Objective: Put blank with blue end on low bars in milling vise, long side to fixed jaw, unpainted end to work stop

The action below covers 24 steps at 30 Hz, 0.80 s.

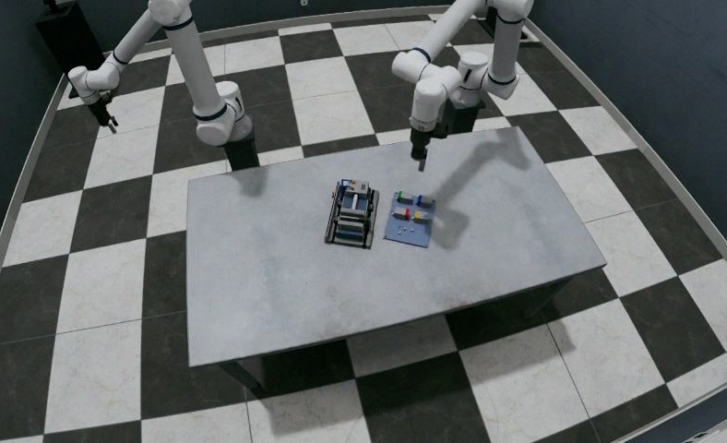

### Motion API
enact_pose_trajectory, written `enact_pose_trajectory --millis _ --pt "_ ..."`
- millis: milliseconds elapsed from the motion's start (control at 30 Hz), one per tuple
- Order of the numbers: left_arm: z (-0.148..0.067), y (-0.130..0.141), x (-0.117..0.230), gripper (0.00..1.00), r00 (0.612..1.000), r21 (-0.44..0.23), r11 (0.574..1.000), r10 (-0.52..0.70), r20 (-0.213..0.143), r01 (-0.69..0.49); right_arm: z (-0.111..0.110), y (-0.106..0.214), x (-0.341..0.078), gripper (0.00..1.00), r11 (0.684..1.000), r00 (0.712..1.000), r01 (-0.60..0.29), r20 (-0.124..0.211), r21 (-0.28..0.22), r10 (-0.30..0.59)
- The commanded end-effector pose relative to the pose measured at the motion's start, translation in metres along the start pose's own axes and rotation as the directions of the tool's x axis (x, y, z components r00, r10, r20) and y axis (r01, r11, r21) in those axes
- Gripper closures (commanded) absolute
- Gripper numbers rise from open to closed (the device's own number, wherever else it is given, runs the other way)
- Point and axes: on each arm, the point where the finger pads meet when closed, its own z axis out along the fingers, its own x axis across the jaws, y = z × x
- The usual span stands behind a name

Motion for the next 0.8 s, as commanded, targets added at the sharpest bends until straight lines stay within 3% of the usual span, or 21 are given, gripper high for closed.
enact_pose_trajectory --millis 0,467,767 --pt "-0.001 0.000 0.000 0.00 1.000 -0.001 1.000 0.000 -0.002 0.000 -0.001 0.001 0.000 0.00 1.000 1.000 0.000 0.000 -0.002 0.000" --pt "-0.001 0.000 0.000 0.00 1.000 -0.001 1.000 0.000 -0.002 0.000 -0.001 0.001 0.000 0.00 1.000 1.000 0.000 0.000 -0.002 0.000" --pt "0.027 -0.007 -0.007 0.00 1.000 -0.001 1.000 0.005 -0.002 -0.005 -0.001 0.001 0.000 0.00 1.000 1.000 0.000 0.000 -0.002 0.000"
